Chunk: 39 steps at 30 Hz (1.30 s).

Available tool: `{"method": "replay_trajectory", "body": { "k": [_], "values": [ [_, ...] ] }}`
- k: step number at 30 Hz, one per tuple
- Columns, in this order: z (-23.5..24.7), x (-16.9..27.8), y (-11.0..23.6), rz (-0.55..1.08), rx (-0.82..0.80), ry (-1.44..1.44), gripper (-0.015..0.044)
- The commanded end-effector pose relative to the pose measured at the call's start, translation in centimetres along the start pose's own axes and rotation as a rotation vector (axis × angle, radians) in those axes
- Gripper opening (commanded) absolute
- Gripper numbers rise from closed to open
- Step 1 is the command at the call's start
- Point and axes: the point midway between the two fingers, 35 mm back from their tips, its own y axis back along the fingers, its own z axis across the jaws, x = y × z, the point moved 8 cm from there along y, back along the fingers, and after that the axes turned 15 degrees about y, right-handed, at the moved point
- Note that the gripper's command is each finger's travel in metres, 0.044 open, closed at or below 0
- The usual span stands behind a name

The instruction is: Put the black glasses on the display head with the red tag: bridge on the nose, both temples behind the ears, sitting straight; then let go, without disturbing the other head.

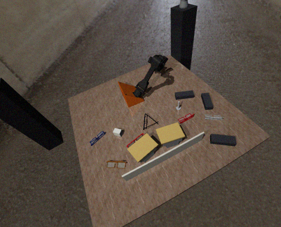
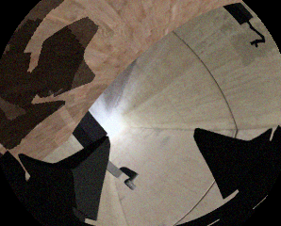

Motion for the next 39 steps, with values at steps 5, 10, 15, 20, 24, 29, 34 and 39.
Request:
{"method": "replay_trajectory", "body": {
  "k": [5, 10, 15, 20, 24, 29, 34, 39],
  "values": [
    [0.0, 0.0, 0.0, 0.000, 0.000, 0.000, 0.0440],
    [0.2, 0.0, 0.1, -0.002, -0.007, 0.007, 0.0387],
    [2.3, 0.1, 1.6, -0.028, -0.079, 0.083, 0.0256],
    [4.7, -0.1, 3.5, -0.082, -0.173, 0.198, 0.0200],
    [6.9, -0.2, 5.5, -0.146, -0.260, 0.311, 0.0200],
    [9.4, -0.2, 8.3, -0.243, -0.359, 0.449, 0.0200],
    [11.5, -0.2, 11.3, -0.356, -0.447, 0.583, 0.0200],
    [13.3, -0.1, 14.7, -0.491, -0.525, 0.700, 0.0200]
  ]
}}
